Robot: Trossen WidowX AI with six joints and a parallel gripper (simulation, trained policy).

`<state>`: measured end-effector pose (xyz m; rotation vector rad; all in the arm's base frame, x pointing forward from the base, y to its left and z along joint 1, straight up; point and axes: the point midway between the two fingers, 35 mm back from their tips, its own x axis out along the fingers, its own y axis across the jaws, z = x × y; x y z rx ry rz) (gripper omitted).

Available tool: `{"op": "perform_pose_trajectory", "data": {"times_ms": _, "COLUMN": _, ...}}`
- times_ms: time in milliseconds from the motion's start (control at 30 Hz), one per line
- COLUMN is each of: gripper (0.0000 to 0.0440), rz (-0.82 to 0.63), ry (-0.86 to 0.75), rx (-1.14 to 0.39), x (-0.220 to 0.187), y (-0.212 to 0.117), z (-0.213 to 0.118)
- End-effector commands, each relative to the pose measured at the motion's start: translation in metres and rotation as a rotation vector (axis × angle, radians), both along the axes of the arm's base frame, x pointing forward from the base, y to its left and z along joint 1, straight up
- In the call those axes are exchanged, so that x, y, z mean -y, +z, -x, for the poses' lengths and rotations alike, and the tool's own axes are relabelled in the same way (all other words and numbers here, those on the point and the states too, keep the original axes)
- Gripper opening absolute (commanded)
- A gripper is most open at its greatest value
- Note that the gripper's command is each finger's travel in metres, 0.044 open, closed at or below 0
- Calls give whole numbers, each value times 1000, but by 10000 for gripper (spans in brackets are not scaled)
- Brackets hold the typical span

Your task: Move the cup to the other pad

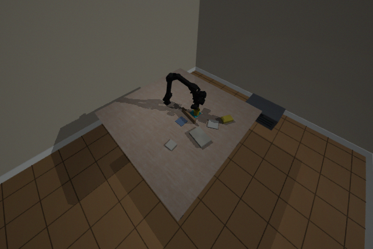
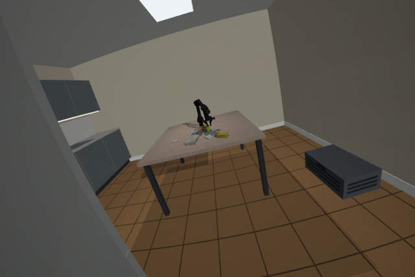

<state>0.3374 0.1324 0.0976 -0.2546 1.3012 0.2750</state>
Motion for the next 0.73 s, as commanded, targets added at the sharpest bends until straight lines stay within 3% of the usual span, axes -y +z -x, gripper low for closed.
{"op": "perform_pose_trajectory", "data": {"times_ms": 0, "gripper": 169, "rz": -18, "ry": -8, "rx": -5, "x": 1, "y": 4, "z": 6}}
{"op": "perform_pose_trajectory", "data": {"times_ms": 400, "gripper": 236, "rz": -83, "ry": -40, "rx": 55, "x": 4, "y": 41, "z": 12}}
{"op": "perform_pose_trajectory", "data": {"times_ms": 700, "gripper": 440, "rz": -121, "ry": -78, "rx": 109, "x": 11, "y": 71, "z": 8}}
